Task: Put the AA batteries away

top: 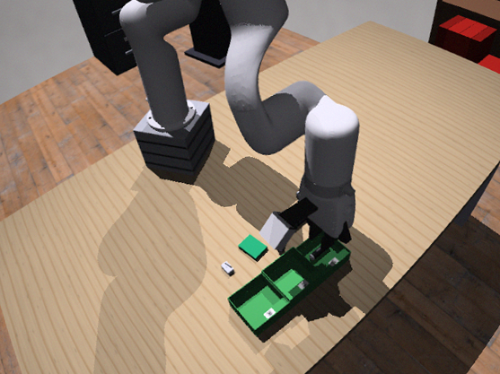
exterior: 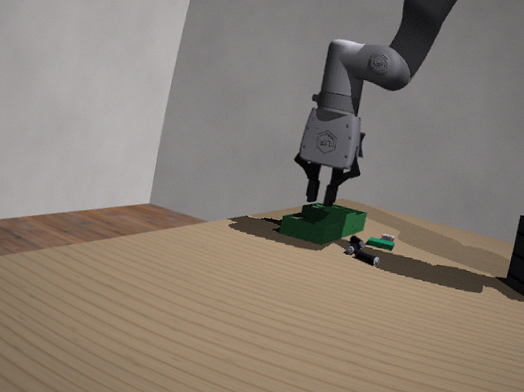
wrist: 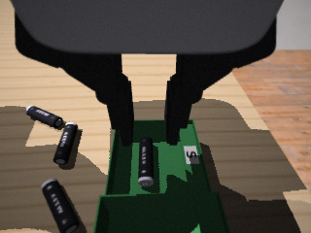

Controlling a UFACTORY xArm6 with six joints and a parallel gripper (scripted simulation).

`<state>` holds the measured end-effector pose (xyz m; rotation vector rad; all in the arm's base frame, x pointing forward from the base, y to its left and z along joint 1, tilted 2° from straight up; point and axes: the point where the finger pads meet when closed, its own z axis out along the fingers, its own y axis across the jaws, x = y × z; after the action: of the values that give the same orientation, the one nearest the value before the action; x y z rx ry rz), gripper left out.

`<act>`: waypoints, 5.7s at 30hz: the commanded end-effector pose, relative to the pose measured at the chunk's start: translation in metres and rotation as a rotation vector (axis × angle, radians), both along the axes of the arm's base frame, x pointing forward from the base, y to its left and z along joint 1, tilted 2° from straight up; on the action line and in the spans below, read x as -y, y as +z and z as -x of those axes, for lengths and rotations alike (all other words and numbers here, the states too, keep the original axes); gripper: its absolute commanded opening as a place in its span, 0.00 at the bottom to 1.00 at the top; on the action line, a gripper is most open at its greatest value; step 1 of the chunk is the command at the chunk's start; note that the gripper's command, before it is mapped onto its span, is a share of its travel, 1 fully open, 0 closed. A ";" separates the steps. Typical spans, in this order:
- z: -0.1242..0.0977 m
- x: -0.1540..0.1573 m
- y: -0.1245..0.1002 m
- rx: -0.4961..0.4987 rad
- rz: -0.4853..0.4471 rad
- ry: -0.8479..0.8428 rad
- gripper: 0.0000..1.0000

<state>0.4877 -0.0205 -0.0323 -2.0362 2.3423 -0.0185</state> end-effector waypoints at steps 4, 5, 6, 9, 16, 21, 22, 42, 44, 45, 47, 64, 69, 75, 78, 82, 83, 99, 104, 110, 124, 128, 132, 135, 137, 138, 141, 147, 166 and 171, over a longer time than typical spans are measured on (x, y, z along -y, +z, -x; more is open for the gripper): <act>0.000 0.000 0.007 0.002 0.000 0.000 0.28; 0.000 0.000 0.007 0.002 0.000 0.000 0.28; 0.000 0.000 0.007 0.002 0.000 0.000 0.28; 0.024 0.007 0.008 0.004 0.006 0.150 0.28; 0.080 0.023 0.011 -0.002 0.021 0.362 0.28; 0.082 0.023 0.011 -0.006 0.030 0.511 0.28; 0.082 0.023 0.011 -0.006 0.031 0.534 0.28; 0.082 0.023 0.011 0.012 0.026 0.677 0.28; 0.082 0.023 0.011 0.012 0.025 0.677 0.28; 0.082 0.023 0.011 0.012 0.025 0.677 0.28; 0.082 0.023 0.011 0.012 0.025 0.677 0.28; 0.081 0.023 0.003 0.012 0.025 0.677 0.28; 0.081 0.022 -0.017 0.012 0.025 0.677 0.28; 0.080 0.022 -0.033 0.012 0.025 0.677 0.28; 0.079 0.022 -0.045 0.012 0.026 0.677 0.28; 0.079 0.022 -0.052 0.012 0.025 0.677 0.28; 0.079 0.022 -0.052 0.012 0.025 0.677 0.28; 0.079 0.022 -0.064 0.012 0.025 0.677 0.28; 0.079 0.022 -0.064 0.012 0.025 0.677 0.28; 0.079 0.022 -0.064 0.012 0.025 0.677 0.00; 0.079 0.022 -0.064 0.012 0.025 0.677 0.00; 0.079 0.022 -0.064 0.012 0.025 0.677 0.00; 0.079 0.022 -0.064 0.012 0.025 0.677 0.00; 0.079 0.022 -0.064 0.012 0.025 0.677 0.00; 0.079 0.022 -0.064 0.012 0.025 0.677 0.00; 0.079 0.022 -0.064 0.012 0.025 0.677 0.00; 0.079 0.022 -0.064 0.012 0.025 0.677 0.00; 0.080 0.022 -0.044 0.012 0.025 0.677 0.00; 0.081 0.023 -0.004 0.012 0.025 0.677 0.00; 0.081 0.023 -0.004 0.012 0.025 0.677 0.00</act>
<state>0.4050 -0.0431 -0.0374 -2.7050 1.5363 -0.0330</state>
